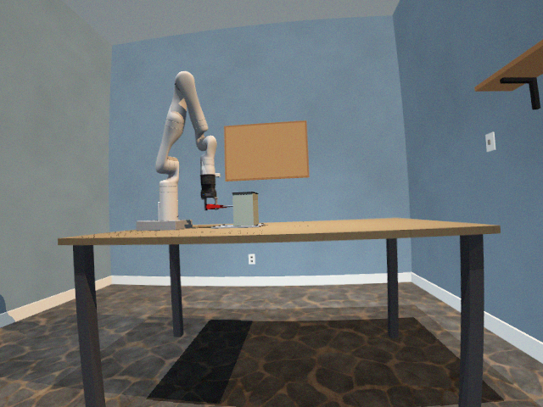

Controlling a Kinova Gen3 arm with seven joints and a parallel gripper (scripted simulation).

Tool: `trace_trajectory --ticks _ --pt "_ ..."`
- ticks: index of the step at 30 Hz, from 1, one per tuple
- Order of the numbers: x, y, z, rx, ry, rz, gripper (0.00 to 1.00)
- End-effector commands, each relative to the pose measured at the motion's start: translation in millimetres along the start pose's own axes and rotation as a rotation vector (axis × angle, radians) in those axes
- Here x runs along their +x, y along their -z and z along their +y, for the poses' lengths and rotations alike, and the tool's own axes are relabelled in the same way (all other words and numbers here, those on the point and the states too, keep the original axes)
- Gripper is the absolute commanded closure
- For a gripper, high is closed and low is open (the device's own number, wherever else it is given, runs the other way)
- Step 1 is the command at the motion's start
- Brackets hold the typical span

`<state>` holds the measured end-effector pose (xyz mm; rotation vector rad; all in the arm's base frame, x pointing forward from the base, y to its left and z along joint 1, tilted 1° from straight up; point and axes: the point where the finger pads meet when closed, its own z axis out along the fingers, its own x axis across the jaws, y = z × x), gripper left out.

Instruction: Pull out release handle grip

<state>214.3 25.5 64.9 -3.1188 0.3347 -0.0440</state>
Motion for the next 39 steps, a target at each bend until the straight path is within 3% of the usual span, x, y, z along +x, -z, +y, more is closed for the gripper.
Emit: trace_trajectory --ticks 1,25,39 --pt "-11.6 -1.1 0.5 -0.002 -0.001 -0.018 0.02" --pt "-11.5 0.1 0.5 -0.002 -0.001 -0.018 0.02" --pt "-9.6 14.3 3.3 -0.009 -0.008 -0.018 0.02"
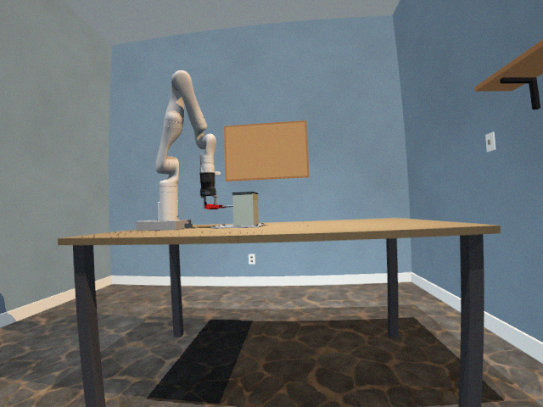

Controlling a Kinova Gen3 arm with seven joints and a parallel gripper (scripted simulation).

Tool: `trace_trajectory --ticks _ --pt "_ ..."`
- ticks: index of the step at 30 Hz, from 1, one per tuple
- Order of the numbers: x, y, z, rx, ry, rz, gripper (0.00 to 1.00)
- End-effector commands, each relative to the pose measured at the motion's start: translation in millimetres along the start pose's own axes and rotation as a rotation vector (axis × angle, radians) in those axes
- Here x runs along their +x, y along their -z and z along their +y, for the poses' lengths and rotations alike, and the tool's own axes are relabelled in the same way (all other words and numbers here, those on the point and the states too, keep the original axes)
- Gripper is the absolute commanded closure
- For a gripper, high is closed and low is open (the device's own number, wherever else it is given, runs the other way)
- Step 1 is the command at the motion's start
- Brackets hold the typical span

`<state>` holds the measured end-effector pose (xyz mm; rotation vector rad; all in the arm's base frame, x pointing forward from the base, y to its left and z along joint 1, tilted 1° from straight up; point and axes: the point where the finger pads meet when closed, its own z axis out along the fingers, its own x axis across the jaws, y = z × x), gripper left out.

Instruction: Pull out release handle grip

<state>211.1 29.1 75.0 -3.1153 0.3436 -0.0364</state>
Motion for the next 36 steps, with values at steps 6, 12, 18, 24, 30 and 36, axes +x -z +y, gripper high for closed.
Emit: trace_trajectory --ticks 6,12,18,24,30,36 --pt "-5.5 11.4 5.7 -0.011 -0.001 -0.013 0.02" --pt "-5.8 24.0 4.1 -0.009 0.004 -0.012 0.02" --pt "-5.9 34.5 3.9 -0.009 0.004 -0.013 0.02" --pt "-5.5 43.4 3.3 -0.008 0.005 -0.012 0.02" --pt "-3.9 51.2 1.8 -0.003 0.005 -0.008 0.02" --pt "-3.3 54.8 1.2 -0.002 0.005 -0.006 0.02"
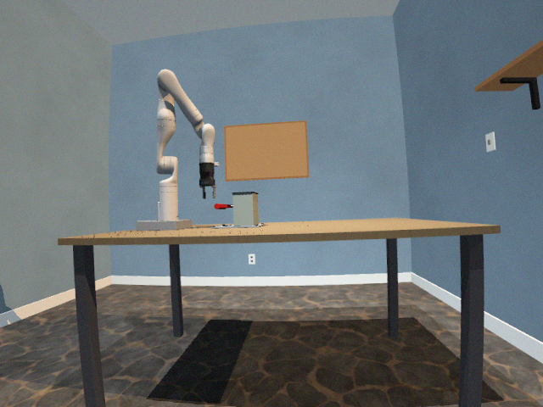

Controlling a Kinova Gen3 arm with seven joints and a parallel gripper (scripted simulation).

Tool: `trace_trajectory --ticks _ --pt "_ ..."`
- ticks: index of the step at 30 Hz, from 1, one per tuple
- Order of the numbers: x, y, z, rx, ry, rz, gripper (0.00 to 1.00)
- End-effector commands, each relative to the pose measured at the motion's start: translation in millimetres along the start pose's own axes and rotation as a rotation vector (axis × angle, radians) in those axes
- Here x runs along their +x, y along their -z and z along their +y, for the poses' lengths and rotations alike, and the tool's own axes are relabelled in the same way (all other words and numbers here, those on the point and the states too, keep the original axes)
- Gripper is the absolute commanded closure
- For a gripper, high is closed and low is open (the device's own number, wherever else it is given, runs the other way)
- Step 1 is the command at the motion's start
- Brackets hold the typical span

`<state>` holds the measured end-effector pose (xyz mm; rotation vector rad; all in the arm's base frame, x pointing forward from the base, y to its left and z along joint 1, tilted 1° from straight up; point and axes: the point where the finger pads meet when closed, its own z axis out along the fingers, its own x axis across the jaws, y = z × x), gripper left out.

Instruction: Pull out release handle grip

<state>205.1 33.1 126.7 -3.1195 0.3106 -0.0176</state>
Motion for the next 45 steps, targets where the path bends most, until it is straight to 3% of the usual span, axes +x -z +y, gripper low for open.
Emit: trace_trajectory --ticks 1,20,21,45 --pt "1.6 3.3 4.4 0.0 -0.016 0.006 0.02" --pt "2.3 7.4 5.7 0.0 -0.023 0.005 0.02" --pt "2.3 7.4 5.7 0.0 -0.023 0.005 1.0" --pt "2.3 7.4 5.7 0.0 -0.023 0.005 1.0"
